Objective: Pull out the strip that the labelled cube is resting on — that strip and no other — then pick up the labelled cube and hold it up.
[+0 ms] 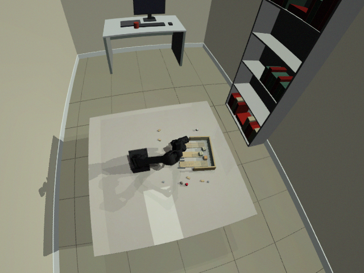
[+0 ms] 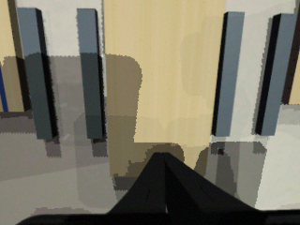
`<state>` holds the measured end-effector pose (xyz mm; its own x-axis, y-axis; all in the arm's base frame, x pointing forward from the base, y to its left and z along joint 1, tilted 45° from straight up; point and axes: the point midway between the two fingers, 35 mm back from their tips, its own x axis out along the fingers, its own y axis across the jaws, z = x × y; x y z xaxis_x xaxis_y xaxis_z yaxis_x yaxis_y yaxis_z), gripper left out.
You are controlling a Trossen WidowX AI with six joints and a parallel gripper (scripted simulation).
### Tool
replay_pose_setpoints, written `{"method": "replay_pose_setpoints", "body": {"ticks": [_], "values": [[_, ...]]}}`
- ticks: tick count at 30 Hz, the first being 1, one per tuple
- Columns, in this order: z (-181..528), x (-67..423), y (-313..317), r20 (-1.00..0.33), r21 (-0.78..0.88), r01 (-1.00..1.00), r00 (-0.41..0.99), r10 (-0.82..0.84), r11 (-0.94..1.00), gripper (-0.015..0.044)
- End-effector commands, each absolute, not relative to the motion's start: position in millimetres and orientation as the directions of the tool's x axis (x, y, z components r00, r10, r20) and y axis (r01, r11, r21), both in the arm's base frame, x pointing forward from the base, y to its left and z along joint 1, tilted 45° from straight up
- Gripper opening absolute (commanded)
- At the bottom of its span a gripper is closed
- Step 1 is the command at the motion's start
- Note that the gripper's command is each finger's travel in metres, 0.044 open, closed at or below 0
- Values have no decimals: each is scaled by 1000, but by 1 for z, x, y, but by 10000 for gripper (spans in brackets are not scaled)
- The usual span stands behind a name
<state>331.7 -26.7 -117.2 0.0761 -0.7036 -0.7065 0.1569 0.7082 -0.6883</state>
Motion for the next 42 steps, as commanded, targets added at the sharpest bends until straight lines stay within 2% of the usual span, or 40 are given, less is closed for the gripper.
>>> {"method": "replay_pose_setpoints", "body": {"ticks": [1,42], "values": [[-122,317,-29,-709,-692,146,52,-704,707,0],[-131,263,-28,-709,-692,144,50,-704,707,0]]}}
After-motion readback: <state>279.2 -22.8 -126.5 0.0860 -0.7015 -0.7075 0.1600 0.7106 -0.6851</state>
